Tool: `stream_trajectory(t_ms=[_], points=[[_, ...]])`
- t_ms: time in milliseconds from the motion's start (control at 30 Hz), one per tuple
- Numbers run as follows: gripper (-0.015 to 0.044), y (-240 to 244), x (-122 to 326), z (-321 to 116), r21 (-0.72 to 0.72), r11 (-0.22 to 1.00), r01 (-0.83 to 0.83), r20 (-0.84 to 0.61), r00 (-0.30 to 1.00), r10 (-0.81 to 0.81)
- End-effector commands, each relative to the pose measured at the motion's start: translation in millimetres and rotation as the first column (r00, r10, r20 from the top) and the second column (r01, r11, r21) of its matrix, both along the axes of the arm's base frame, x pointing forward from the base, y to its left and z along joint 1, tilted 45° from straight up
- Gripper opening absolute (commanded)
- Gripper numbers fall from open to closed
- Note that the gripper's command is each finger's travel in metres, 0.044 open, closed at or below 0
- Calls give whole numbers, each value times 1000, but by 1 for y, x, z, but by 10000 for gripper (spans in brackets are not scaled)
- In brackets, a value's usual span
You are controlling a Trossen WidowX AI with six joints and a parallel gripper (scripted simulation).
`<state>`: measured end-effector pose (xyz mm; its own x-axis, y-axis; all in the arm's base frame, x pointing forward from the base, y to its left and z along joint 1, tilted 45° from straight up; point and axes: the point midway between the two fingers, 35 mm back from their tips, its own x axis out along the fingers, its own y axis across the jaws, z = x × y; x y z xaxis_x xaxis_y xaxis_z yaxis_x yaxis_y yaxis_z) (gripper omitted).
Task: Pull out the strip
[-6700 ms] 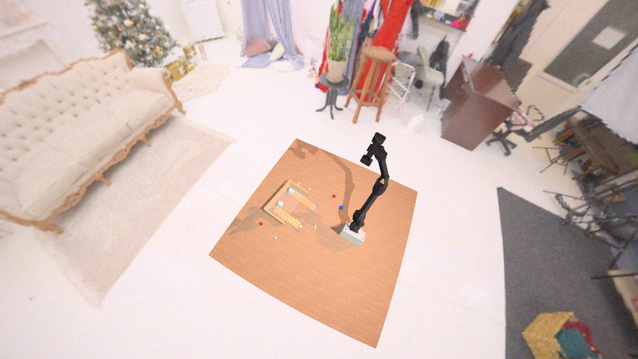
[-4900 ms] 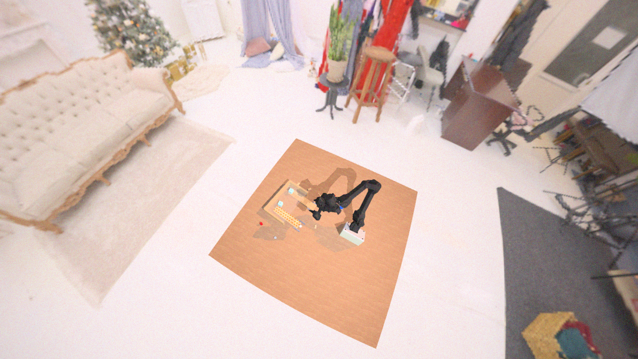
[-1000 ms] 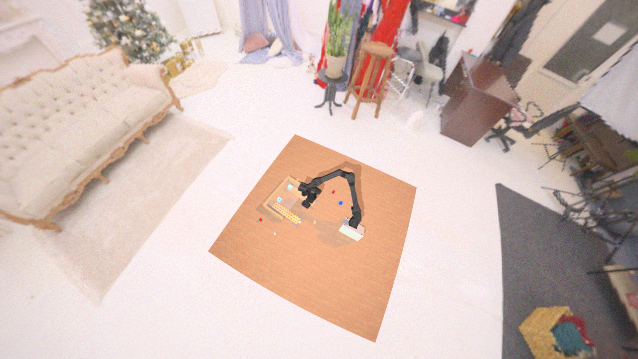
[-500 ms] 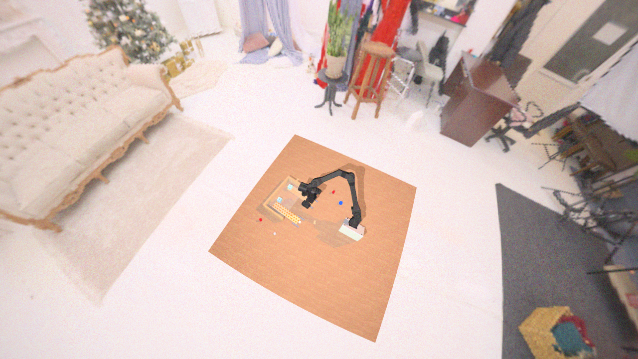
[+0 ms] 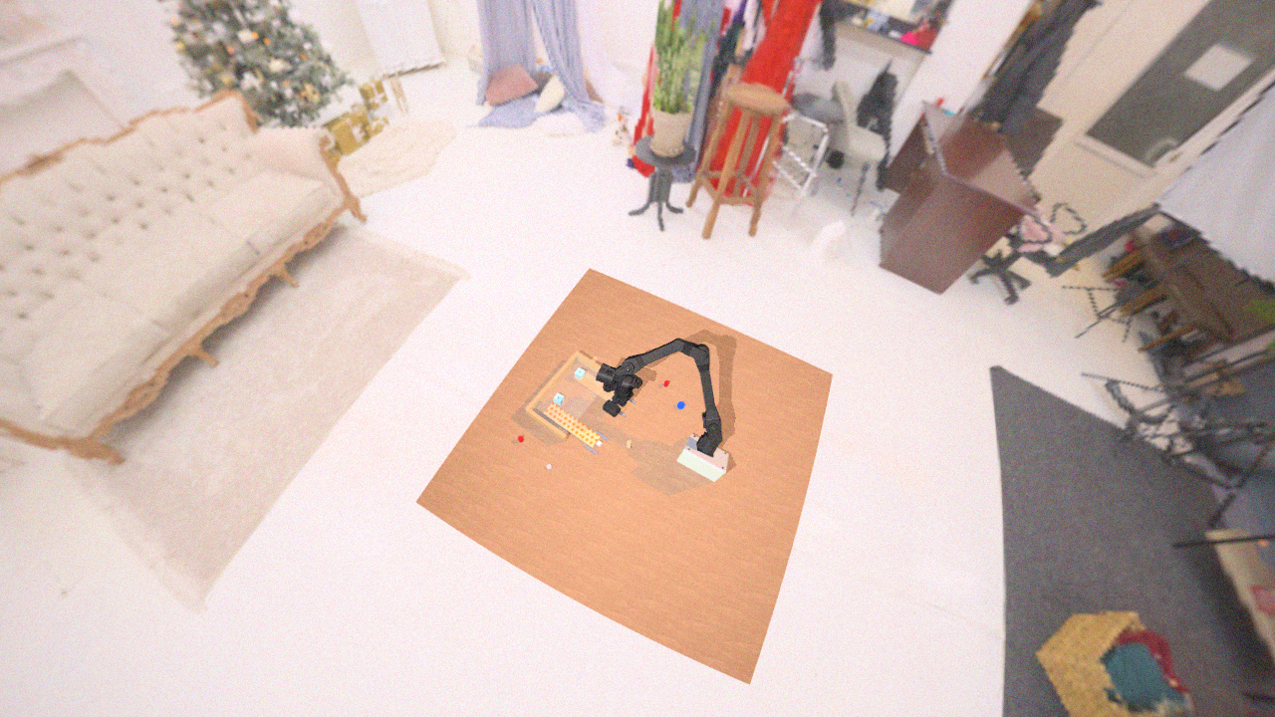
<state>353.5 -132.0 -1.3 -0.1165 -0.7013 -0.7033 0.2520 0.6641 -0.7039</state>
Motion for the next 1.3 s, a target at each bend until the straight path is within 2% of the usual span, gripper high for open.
stream_trajectory(t_ms=[0, 1267], points=[[0, 0, -9, -3, 2, 1000, 6, -12, 1000, -6], [0, 13, -66, -9, 3, 1000, 6, -15, 1000, -6]])
